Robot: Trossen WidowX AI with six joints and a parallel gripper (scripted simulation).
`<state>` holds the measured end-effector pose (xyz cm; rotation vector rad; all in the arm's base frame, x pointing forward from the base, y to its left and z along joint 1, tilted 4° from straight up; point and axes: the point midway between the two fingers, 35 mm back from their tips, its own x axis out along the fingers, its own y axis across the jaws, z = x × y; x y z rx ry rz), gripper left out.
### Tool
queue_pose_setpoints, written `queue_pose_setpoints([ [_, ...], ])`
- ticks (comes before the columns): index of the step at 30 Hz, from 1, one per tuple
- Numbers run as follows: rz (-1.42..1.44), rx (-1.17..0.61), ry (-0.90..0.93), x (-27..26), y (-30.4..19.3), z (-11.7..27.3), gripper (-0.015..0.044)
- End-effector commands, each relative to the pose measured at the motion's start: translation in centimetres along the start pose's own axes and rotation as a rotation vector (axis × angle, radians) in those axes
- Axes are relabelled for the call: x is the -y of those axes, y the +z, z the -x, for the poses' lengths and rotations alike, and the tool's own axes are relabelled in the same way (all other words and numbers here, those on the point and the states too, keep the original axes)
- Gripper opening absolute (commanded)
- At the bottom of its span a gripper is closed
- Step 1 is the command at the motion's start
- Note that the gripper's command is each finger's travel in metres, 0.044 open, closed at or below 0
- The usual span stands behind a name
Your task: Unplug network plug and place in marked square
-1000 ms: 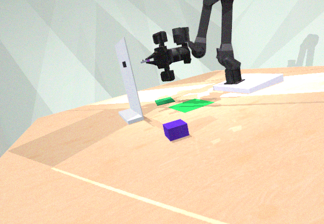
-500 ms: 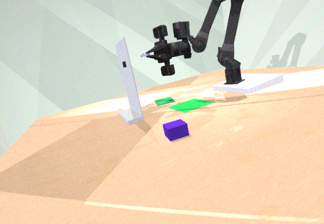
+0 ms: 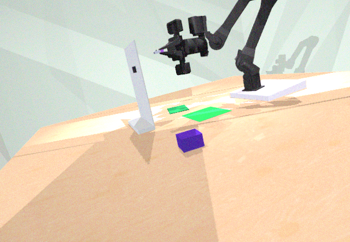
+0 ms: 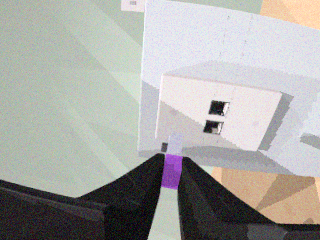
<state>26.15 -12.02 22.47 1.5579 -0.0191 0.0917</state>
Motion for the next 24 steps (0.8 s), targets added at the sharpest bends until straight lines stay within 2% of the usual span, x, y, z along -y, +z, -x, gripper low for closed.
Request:
queue_pose_setpoints([
  [1,-0.001,-0.006,0.003,-0.9,-0.3,0.3,0.0000],
  [11,-0.021,-0.002,-0.014,-1.1,-0.8,0.2,0.0000],
  [24,-0.141,0.024,-0.151,1.3,-2.2,-1.5,0.0000],
])
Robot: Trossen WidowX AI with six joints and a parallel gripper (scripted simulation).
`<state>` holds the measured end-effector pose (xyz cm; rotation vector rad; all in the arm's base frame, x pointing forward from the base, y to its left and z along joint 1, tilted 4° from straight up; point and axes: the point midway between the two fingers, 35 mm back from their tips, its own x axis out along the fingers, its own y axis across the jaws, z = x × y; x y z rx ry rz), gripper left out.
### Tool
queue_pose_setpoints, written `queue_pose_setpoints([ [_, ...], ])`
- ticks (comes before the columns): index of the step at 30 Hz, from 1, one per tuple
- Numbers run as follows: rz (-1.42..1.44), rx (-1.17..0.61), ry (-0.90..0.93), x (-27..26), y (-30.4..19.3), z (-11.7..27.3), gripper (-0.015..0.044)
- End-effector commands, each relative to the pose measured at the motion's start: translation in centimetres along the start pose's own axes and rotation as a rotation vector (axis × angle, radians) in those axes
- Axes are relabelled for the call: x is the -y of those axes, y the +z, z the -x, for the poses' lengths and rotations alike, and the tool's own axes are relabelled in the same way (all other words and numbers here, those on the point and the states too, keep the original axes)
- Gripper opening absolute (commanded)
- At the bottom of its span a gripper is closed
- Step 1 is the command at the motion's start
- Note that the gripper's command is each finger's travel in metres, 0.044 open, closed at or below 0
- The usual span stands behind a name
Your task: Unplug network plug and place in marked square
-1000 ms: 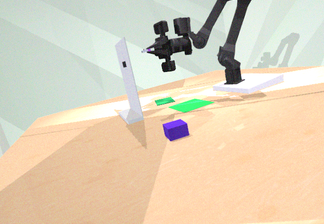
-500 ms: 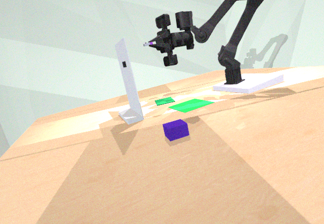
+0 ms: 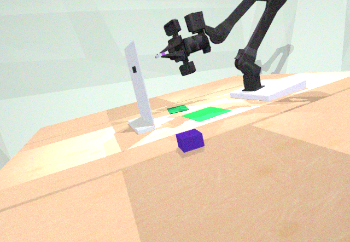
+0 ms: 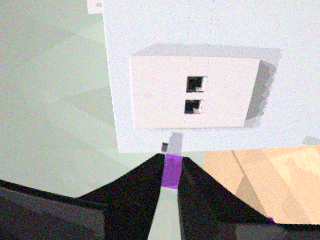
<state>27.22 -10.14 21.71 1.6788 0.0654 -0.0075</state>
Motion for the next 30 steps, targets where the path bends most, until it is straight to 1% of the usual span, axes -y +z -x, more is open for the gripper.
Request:
queue_pose_setpoints([
  [1,-0.027,0.014,-0.050,0.7,-0.5,-0.6,0.0000],
  [16,-0.100,0.049,-0.262,4.4,-2.7,-1.6,0.0000],
  [30,-0.093,0.081,-0.490,8.0,-5.1,-0.9,0.0000],
])
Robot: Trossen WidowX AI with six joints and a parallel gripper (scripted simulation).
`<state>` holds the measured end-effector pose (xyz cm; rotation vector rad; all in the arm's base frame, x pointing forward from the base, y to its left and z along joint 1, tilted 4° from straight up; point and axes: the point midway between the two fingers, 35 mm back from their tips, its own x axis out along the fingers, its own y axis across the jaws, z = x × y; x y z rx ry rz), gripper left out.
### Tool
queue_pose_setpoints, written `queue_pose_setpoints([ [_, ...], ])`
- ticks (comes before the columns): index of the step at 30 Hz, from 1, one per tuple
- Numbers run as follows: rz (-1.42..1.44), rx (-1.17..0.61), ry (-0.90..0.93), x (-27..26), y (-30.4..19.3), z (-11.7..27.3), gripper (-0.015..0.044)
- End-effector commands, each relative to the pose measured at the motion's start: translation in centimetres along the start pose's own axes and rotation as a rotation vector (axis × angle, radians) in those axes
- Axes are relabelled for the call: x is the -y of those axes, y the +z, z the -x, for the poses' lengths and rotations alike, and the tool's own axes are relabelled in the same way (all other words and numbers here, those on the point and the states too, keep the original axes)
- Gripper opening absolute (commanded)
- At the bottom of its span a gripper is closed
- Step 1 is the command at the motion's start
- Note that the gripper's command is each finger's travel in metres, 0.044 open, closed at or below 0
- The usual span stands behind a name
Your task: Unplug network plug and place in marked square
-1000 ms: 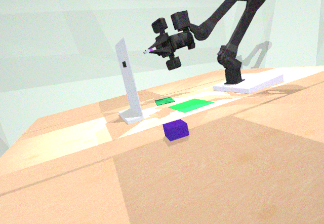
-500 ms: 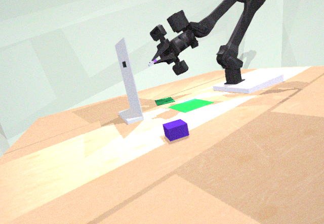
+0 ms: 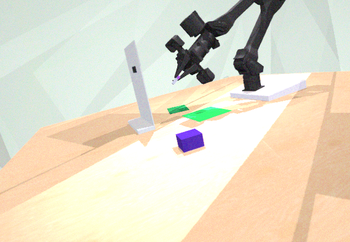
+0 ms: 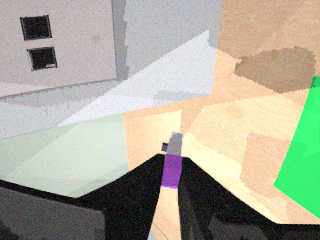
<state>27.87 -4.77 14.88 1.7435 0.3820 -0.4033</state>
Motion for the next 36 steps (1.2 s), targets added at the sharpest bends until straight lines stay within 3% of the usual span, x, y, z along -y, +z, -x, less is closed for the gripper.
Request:
queue_pose_setpoints([
  [1,0.020,0.021,-0.070,1.1,-0.6,0.0,0.0000],
  [20,0.153,0.106,-0.377,6.4,-2.4,1.7,0.0000],
  [36,0.160,0.109,-0.387,7.6,-2.2,0.9,0.0000],
])
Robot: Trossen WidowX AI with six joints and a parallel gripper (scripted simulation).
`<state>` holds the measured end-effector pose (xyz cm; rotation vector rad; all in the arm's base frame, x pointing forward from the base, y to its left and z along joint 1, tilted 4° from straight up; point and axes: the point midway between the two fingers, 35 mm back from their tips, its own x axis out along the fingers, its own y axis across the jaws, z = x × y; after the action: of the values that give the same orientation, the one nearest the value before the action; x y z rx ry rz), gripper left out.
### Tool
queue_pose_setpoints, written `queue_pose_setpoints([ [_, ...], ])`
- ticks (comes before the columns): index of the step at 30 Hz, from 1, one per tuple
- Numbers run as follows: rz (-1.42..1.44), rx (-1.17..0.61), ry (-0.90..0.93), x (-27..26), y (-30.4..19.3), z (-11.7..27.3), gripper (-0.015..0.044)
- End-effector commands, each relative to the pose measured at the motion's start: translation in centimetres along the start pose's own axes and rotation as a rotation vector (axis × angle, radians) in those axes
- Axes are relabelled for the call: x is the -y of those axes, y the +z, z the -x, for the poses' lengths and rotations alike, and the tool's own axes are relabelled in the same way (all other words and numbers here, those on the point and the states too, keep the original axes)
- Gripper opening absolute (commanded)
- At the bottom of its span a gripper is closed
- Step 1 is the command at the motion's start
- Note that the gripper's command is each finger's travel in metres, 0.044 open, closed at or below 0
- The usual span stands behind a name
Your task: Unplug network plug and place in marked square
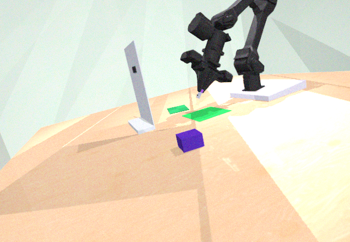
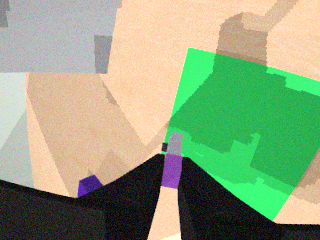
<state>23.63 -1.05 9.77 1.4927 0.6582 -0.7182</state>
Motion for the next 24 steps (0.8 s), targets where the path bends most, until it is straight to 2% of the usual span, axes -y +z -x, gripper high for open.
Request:
queue_pose_setpoints([
  [1,0.006,0.006,-0.003,0.4,0.1,-0.7,0.0000],
  [24,0.006,0.004,-0.003,2.4,0.1,-3.4,0.0000],
])
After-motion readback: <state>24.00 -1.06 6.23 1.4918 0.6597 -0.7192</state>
